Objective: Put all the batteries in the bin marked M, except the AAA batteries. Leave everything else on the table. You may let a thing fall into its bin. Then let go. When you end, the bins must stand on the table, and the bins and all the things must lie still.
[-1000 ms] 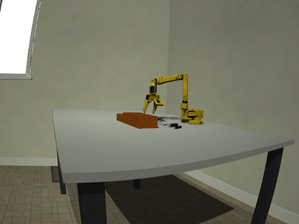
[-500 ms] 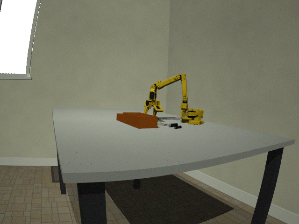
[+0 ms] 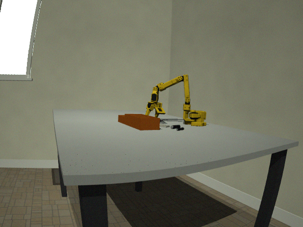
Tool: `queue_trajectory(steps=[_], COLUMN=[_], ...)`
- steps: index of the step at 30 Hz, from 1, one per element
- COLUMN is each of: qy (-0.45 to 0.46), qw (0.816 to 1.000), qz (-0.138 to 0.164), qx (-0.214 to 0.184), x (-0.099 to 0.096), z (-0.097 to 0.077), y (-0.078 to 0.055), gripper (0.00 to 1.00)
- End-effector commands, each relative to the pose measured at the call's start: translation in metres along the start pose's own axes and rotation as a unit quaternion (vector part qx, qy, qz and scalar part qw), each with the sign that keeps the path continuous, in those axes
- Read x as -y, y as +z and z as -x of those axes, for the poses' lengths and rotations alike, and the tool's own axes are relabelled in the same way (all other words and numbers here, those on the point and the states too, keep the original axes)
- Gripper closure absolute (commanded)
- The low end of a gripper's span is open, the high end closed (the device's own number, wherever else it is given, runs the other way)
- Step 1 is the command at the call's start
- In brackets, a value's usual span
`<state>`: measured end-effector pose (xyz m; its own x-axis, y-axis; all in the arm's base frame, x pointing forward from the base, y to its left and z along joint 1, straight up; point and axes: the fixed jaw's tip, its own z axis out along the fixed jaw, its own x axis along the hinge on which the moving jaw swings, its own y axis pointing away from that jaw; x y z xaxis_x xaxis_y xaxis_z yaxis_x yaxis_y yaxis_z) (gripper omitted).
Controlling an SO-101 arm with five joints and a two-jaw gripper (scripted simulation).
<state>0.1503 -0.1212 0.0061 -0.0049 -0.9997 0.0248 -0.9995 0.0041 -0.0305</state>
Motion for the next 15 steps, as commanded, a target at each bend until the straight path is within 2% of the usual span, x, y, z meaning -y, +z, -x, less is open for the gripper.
queue_trajectory(steps=[1,11,15], qy=[0.002,0.002,0.002], qw=[1.0,1.0,1.0], qz=[-0.007,-0.007,-0.007], qx=[-0.005,-0.005,-0.005], x=[0.0006,0.0006,0.0006], z=[-0.003,-0.003,-0.003], y=[-0.0011,-0.0011,-0.0011], gripper=[0.71,0.8,0.88])
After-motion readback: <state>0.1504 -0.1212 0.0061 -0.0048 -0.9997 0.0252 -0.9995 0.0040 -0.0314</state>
